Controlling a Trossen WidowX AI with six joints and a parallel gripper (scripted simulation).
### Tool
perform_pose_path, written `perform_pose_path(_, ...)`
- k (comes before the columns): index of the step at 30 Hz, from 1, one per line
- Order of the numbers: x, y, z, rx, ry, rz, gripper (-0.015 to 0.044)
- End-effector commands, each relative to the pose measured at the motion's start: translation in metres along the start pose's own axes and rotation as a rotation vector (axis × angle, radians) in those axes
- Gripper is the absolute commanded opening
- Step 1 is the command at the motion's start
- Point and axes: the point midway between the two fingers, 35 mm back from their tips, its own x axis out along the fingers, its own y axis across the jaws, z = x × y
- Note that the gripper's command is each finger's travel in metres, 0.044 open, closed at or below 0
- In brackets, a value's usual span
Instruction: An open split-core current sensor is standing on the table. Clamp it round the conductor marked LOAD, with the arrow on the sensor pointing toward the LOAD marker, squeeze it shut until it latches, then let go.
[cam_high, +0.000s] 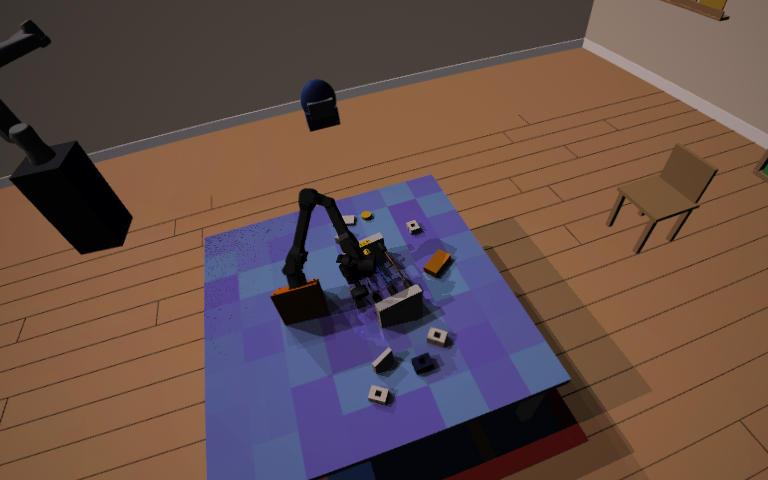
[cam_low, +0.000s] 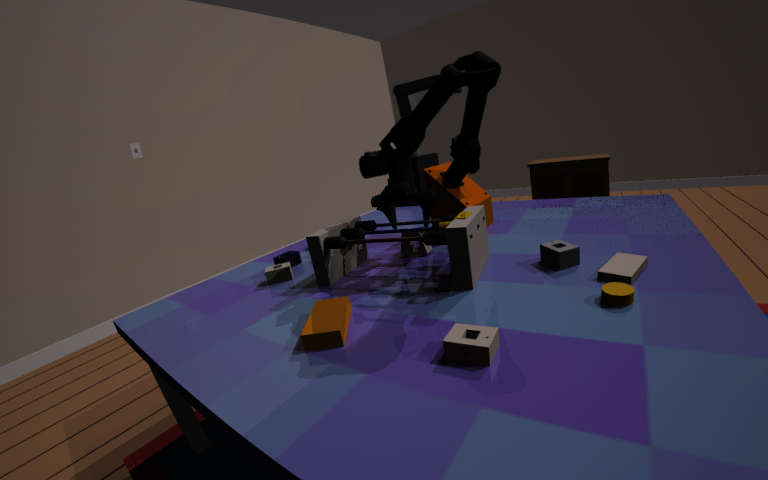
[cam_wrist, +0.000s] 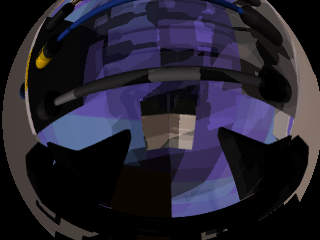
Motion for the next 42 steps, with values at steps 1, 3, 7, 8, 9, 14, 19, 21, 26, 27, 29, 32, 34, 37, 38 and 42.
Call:
perform_pose_path(1, 0.008, 0.001, -0.002, 0.009, 0.004, 0.009, 0.044)
perform_pose_path(3, 0.01, 0.002, -0.003, 0.009, 0.004, 0.01, 0.044)
perform_pose_path(7, 0.006, 0.001, -0.001, 0.0, 0.001, 0.002, 0.0361)
perform_pose_path(8, 0.006, 0.001, -0.001, 0.0, 0.001, 0.002, 0.0335)
perform_pose_path(9, 0.006, 0.001, -0.001, 0.0, 0.001, 0.002, 0.0309)
perform_pose_path(14, 0.006, 0.001, -0.001, 0.0, 0.001, 0.002, 0.0275)
perform_pose_path(19, 0.006, 0.001, -0.001, 0.0, 0.001, 0.002, 0.0242)
perform_pose_path(21, 0.006, 0.001, -0.001, 0.0, 0.001, 0.002, 0.0229)
perform_pose_path(26, 0.0, 0.0, 0.001, 0.001, 0.001, 0.0, 0.0137)
perform_pose_path(27, -0.003, -0.001, 0.001, 0.001, 0.001, -0.001, 0.011)
perform_pose_path(29, -0.013, -0.003, 0.003, 0.003, 0.001, -0.004, 0.0058)
perform_pose_path(32, -0.031, -0.005, 0.005, 0.005, 0.002, -0.007, 0.0)
perform_pose_path(34, -0.044, -0.006, 0.006, 0.006, 0.003, -0.008, 0.0)
perform_pose_path(37, -0.064, -0.007, 0.006, 0.008, 0.004, -0.008, 0.0)
perform_pose_path(38, -0.071, -0.006, 0.005, 0.008, 0.004, -0.007, 0.0)
perform_pose_path(42, -0.098, -0.004, 0.002, 0.009, 0.005, -0.002, 0.0)
